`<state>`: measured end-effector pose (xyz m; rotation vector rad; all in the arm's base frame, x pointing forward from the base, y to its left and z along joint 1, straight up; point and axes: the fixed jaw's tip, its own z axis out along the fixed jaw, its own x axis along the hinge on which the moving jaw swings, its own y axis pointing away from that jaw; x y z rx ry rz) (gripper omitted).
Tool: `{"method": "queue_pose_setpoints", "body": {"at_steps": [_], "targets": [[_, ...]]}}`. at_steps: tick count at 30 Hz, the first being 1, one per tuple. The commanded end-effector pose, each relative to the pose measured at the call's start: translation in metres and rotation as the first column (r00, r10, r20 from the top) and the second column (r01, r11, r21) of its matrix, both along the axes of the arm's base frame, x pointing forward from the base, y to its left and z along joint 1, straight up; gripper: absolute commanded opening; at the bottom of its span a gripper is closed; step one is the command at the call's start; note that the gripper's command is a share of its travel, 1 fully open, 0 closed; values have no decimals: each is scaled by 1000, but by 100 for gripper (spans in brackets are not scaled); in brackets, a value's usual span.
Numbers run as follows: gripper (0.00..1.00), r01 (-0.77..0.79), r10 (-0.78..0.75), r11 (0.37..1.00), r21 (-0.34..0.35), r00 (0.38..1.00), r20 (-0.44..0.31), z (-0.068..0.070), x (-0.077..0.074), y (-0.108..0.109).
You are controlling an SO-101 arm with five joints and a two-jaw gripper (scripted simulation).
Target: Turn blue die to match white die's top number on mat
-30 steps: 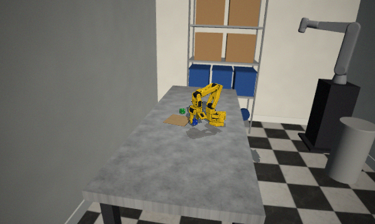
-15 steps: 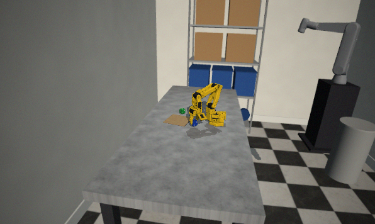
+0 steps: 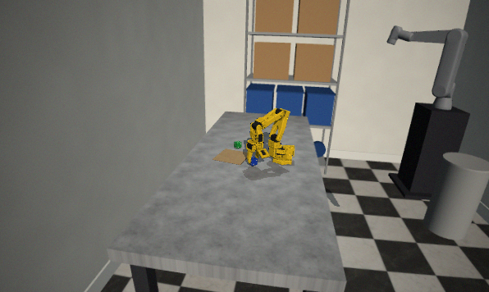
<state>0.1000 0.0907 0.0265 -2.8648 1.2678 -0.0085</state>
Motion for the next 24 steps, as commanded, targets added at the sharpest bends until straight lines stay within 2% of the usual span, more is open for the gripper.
{"method": "queue_pose_setpoints", "body": {"at_steps": [1,24], "targets": [[0,-12,9,999,47,999,50,7,7,8],[0,-12,9,999,47,999,50,-2,8,8]]}}
